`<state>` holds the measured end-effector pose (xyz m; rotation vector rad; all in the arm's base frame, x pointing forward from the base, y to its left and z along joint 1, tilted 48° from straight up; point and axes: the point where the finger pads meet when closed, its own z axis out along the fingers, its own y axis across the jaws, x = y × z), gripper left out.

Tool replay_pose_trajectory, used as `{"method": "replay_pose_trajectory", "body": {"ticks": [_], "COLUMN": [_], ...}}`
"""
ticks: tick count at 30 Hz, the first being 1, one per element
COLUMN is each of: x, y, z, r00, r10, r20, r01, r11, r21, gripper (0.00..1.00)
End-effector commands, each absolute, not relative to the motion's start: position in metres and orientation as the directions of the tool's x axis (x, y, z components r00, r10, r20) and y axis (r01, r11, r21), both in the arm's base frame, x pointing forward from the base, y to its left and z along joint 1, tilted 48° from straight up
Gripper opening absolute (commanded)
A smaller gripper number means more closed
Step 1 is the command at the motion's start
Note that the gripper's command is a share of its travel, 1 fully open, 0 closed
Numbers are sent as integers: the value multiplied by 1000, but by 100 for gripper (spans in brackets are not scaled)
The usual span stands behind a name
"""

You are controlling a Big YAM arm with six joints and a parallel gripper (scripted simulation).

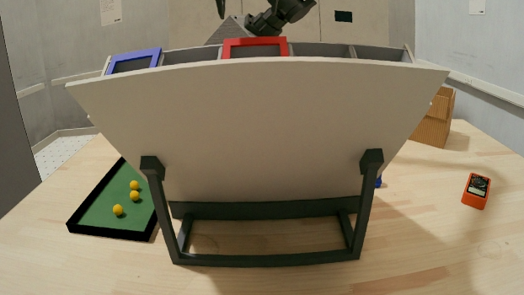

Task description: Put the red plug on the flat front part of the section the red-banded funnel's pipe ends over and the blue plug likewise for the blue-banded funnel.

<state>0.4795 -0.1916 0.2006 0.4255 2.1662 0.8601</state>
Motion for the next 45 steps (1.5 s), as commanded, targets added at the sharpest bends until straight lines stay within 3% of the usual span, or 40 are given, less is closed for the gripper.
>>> {"method": "replay_pose_trajectory", "body": {"ticks": [1,42,45], "x": [487,493,465], "y": [-207,-219,-208], "z": [230,249,235], "r00": [-628,-627,-631], "r10": [514,514,517], "r20": [-584,-585,-578], "r01": [-5,-6,-2], "r11": [748,748,744], "r21": [664,664,668], "gripper": [59,59,59]}}
